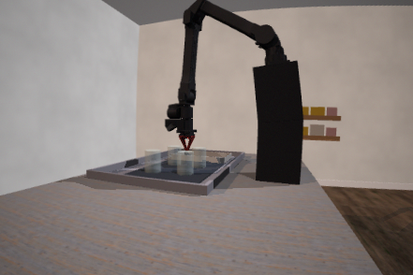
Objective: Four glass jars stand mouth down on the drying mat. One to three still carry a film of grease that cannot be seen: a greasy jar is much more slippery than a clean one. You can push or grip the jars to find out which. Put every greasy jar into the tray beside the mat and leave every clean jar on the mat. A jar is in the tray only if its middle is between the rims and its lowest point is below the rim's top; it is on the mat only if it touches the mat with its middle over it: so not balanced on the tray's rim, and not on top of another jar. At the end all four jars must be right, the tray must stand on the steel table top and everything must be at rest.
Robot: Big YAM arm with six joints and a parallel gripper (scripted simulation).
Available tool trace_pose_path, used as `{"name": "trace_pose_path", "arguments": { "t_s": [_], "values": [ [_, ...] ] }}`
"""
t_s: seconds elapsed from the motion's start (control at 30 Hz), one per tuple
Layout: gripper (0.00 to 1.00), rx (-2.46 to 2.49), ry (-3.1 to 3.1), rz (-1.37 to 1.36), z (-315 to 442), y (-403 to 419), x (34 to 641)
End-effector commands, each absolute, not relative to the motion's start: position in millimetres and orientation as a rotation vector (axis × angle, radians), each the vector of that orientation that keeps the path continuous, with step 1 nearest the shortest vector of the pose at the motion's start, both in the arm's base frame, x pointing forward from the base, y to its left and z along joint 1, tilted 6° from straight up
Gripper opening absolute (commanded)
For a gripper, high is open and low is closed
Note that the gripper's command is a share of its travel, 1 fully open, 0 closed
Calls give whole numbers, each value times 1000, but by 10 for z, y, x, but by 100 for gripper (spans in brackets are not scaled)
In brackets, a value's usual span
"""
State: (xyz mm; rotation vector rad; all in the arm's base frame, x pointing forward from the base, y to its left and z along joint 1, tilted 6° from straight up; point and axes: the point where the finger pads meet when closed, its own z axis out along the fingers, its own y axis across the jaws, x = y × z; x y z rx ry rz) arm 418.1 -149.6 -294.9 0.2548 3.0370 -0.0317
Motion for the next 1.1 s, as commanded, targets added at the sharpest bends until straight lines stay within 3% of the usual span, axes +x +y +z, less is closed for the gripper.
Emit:
{"name": "trace_pose_path", "arguments": {
  "t_s": [0.0,1.07],
  "values": [
    [0,226,3024,-30,-2924,-1480,4220],
    [0,226,3024,-30,-2928,-1474,4183]
  ]
}}
